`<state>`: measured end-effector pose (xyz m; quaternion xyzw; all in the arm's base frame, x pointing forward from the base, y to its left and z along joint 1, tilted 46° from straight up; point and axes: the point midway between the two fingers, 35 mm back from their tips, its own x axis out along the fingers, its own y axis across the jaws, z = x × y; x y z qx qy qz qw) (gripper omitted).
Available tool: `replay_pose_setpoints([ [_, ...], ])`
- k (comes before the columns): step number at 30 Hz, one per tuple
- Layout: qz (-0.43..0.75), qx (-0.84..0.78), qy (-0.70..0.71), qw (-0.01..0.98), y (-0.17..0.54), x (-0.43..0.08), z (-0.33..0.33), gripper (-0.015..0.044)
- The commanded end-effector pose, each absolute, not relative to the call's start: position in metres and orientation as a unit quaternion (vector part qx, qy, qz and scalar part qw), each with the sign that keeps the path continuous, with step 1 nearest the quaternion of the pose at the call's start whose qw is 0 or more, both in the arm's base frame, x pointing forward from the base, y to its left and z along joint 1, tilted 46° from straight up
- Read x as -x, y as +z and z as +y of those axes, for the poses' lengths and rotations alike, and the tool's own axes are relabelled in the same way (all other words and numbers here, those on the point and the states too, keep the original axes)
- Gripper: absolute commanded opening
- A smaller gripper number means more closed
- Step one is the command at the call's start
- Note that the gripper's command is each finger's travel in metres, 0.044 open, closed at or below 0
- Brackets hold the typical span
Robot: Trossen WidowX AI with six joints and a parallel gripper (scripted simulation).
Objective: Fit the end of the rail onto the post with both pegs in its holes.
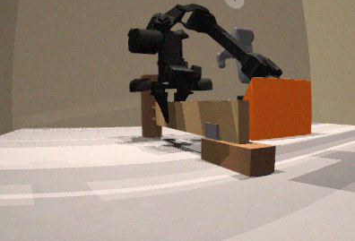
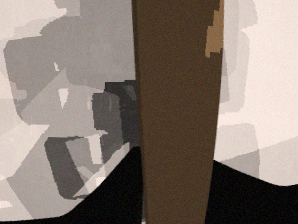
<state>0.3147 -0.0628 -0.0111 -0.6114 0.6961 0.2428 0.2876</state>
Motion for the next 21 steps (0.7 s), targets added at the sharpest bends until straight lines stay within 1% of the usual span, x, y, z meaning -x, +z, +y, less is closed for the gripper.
replay_pose_setpoints([
  [1, 0.692, 0.614, 0.245, 0.292, -0.011, -0.3159, -0.0604, 0.0],
  [21, 0.692, 0.614, 0.245, 0.292, -0.0101, -0.3147, -0.0593, 0.0],
])
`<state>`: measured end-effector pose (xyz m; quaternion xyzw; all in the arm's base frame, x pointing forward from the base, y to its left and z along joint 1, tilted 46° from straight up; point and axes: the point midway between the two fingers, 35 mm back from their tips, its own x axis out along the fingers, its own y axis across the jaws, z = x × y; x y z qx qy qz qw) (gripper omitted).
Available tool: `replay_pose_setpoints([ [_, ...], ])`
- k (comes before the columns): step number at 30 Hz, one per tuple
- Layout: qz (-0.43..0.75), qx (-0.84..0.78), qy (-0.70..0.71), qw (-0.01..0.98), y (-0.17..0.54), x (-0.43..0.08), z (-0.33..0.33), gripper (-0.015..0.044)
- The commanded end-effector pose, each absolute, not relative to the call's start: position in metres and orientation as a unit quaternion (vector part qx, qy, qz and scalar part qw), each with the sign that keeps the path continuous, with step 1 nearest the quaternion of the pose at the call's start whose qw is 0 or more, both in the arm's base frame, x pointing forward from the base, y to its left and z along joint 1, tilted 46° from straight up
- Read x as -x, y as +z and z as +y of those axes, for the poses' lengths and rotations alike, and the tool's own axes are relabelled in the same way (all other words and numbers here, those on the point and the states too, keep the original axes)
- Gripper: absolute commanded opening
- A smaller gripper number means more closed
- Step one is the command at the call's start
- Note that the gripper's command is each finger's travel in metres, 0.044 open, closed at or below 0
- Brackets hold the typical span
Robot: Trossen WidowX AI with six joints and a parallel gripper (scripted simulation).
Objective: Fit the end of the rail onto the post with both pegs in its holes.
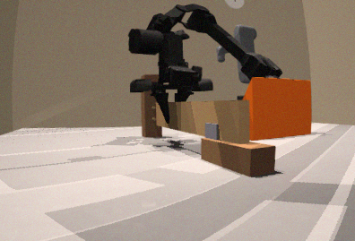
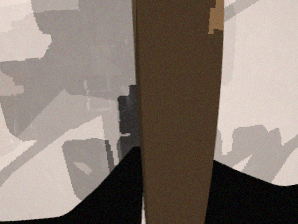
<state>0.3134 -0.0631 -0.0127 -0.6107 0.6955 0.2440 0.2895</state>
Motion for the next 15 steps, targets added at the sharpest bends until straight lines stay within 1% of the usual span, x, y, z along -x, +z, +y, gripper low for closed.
replay_pose_setpoints([
  [1, 0.692, 0.614, 0.245, 0.292, -0.01, -0.3147, -0.0592, 0.0],
  [15, 0.692, 0.614, 0.245, 0.292, -0.0092, -0.3139, -0.062, 0.0],
])
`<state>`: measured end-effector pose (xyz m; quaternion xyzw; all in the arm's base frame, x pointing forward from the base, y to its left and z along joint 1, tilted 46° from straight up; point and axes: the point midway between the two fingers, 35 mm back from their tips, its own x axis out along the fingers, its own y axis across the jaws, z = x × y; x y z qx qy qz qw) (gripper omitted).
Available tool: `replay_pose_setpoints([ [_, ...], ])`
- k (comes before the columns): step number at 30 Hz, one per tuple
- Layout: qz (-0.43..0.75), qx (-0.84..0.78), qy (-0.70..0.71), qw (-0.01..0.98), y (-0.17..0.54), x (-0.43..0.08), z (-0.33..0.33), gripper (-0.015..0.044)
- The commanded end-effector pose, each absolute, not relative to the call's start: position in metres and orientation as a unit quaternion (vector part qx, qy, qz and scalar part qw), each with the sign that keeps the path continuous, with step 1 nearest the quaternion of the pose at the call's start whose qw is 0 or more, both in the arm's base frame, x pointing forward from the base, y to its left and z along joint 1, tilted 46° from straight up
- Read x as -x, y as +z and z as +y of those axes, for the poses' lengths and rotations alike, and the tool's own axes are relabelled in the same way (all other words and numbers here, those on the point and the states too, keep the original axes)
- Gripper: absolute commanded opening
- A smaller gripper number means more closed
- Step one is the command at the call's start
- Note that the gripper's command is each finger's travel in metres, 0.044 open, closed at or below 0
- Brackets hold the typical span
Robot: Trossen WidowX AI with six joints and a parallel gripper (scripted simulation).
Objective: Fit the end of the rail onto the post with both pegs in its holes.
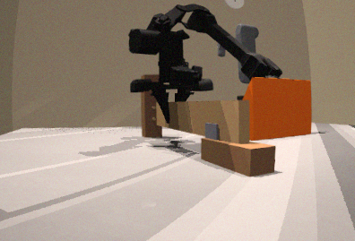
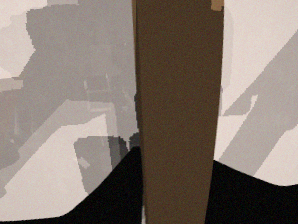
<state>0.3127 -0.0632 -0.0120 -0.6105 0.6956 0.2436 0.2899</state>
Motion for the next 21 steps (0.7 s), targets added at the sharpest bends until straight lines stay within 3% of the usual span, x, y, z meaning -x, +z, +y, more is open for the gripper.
replay_pose_setpoints([
  [1, 0.692, 0.614, 0.245, 0.292, -0.0092, -0.3138, -0.0623, 0.0],
  [21, 0.692, 0.614, 0.245, 0.292, -0.0059, -0.3128, -0.0675, 0.0],
])
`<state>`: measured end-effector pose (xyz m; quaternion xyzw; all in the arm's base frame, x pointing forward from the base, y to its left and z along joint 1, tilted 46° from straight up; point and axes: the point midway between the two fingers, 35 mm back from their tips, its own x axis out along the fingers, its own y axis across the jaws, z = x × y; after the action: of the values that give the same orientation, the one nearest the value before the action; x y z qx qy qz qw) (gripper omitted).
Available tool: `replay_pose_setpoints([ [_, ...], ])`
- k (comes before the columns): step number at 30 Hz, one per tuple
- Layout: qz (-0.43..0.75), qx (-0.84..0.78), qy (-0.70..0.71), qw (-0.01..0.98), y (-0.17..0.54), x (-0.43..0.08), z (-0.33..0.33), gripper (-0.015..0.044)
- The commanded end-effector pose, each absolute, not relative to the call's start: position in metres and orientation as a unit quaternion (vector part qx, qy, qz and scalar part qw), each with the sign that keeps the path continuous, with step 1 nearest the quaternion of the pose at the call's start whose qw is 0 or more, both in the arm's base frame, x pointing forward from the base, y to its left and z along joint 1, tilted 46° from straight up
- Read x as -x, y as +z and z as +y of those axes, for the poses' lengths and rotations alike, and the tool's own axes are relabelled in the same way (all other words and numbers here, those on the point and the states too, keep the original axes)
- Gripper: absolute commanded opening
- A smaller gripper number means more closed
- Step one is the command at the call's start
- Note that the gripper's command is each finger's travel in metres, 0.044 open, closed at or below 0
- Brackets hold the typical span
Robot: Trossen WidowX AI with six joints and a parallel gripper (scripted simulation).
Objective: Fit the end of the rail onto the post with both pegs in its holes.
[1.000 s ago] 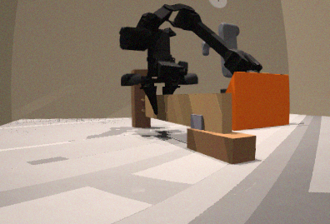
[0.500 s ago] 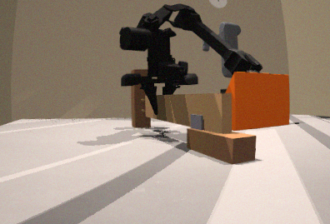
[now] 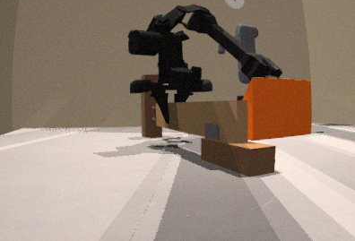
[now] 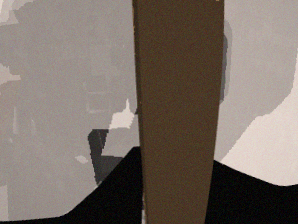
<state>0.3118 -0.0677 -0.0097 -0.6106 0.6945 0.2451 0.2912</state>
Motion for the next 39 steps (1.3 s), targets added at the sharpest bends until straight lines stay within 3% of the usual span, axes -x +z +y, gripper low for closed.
replay_pose_setpoints([
  [1, 0.692, 0.614, 0.245, 0.292, -0.0056, -0.3128, -0.0677, 0.0],
  [39, 0.692, 0.614, 0.244, 0.292, 0.0041, -0.3126, -0.0747, 0.0],
])
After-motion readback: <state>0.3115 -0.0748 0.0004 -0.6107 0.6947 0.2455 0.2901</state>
